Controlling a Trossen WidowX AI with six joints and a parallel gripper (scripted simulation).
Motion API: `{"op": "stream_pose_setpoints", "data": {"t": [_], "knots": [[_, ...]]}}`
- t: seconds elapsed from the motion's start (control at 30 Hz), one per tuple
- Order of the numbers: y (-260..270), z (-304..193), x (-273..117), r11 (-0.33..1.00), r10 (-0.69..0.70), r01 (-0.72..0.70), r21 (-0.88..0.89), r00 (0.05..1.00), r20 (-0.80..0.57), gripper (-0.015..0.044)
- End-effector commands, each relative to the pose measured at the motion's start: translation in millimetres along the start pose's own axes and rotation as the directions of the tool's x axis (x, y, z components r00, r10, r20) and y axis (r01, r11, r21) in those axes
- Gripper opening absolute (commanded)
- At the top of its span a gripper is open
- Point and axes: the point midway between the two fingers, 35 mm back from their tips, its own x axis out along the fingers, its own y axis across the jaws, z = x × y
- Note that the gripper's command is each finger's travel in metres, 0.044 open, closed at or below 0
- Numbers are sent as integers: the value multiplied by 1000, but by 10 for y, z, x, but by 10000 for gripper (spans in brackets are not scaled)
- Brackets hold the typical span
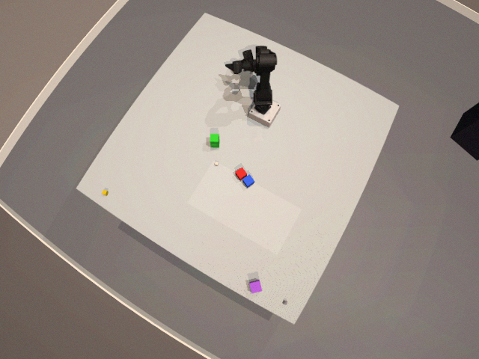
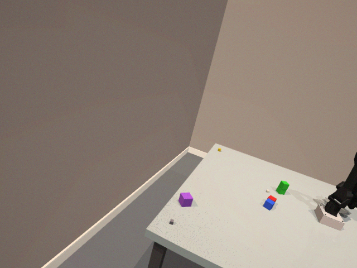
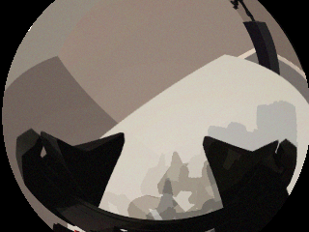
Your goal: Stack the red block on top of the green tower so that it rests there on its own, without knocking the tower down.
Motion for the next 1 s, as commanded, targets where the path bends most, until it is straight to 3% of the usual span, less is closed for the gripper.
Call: {"op": "stream_pose_setpoints", "data": {"t": [0.0,0.47,0.97], "knots": [[4,-1,8,1000,1,-1,-1,1000,-3,426],[401,-191,614,986,99,-128,-108,965,-245,440],[1075,-603,1150,914,164,-325,-241,843,-513,440]]}}
